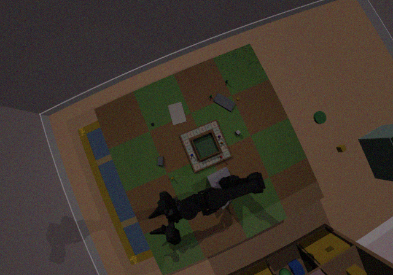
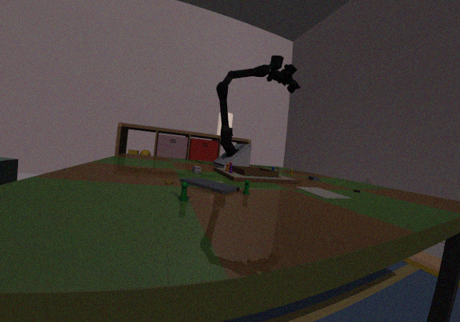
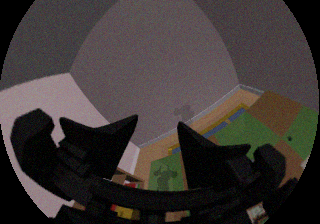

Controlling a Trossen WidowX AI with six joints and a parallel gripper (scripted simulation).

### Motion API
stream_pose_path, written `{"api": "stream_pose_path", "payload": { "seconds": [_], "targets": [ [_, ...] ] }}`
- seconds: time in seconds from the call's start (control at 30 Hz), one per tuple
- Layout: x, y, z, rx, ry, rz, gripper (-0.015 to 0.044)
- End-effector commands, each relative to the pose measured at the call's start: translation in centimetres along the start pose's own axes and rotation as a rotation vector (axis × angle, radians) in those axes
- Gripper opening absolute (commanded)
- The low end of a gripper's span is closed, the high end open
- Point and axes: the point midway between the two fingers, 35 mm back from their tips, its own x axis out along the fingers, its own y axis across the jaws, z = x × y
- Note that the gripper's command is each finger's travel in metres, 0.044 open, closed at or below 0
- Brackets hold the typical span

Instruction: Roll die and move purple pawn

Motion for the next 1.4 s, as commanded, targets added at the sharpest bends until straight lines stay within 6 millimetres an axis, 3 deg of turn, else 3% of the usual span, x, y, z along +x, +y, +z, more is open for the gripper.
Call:
{"api": "stream_pose_path", "payload": {
  "seconds": [0.0,0.17,0.33,0.47,0.63,0.83,1.03,1.2,1.37],
  "targets": [
    [-2.1,-4.5,2.5,0.0,-0.059,-0.101,0.0275],
    [-6.1,-12.2,5.5,-0.006,-0.122,-0.277,0.0275],
    [-10.9,-19.6,7.0,-0.006,-0.153,-0.459,0.0275],
    [-15.4,-25.4,7.0,0.01,-0.151,-0.605,0.0275],
    [-21.5,-31.8,5.6,0.04,-0.119,-0.78,0.0275],
    [-29.5,-38.3,2.0,0.078,-0.032,-0.997,0.0275],
    [-37.5,-42.8,-3.4,0.137,0.114,-1.186,0.0275],
    [-44.0,-45.0,-9.2,0.208,0.282,-1.309,0.0275],
    [-49.7,-45.3,-15.6,0.295,0.477,-1.382,0.0275]
  ]
}}
